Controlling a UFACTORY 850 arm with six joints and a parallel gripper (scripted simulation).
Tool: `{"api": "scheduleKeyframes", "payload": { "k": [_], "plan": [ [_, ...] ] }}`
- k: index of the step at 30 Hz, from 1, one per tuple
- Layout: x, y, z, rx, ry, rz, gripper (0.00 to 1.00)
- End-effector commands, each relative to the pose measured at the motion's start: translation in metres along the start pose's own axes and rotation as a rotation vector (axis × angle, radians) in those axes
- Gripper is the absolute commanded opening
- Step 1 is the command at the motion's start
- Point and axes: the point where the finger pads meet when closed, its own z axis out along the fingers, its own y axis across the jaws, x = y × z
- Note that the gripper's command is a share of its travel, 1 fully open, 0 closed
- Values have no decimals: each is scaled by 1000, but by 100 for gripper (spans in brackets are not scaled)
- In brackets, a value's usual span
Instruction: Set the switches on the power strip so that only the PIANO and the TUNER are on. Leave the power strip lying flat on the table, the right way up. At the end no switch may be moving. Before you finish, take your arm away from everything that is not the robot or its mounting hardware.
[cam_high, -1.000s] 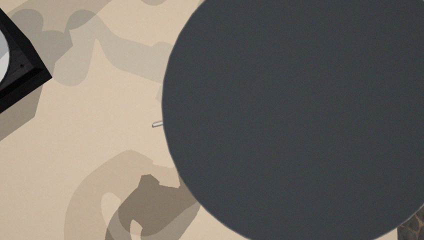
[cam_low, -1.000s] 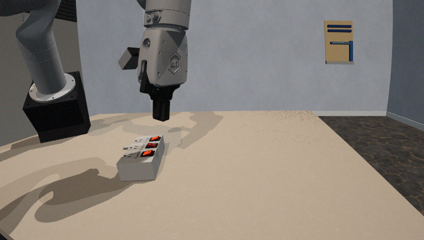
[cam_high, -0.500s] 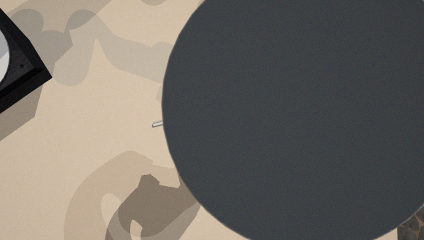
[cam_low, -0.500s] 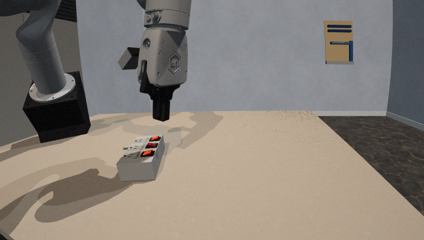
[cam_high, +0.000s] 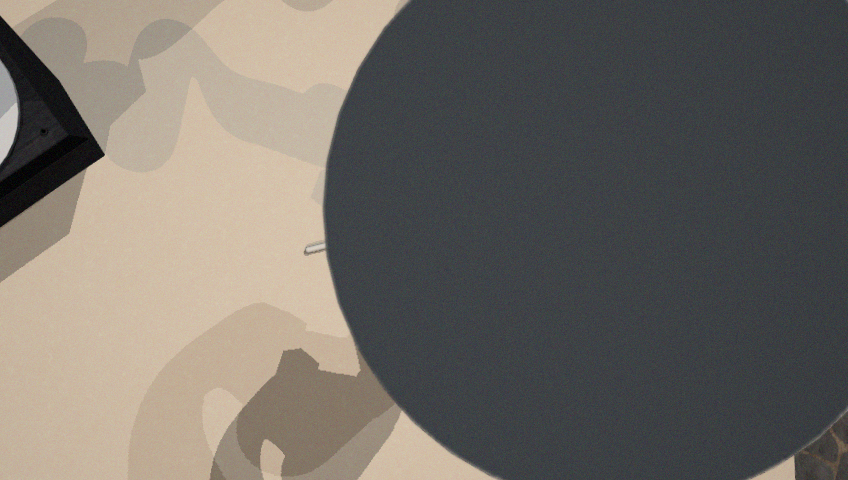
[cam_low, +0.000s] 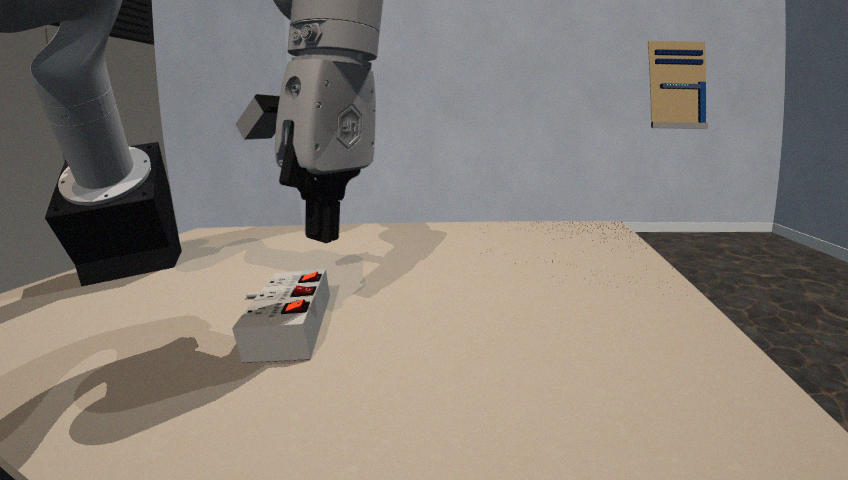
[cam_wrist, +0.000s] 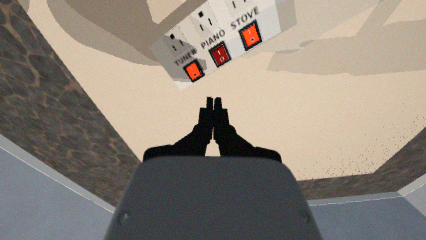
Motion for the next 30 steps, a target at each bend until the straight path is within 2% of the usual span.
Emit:
{"api": "scheduleKeyframes", "payload": {
  "k": [1,17,23,30],
  "plan": [
    [-1,0,-1,0,-1,0,0],
    [-1,0,0,0,-1,-1,0],
    [-7,9,20,3,60,-161,0],
    [-8,13,26,1,82,-216,0]
  ]
}}
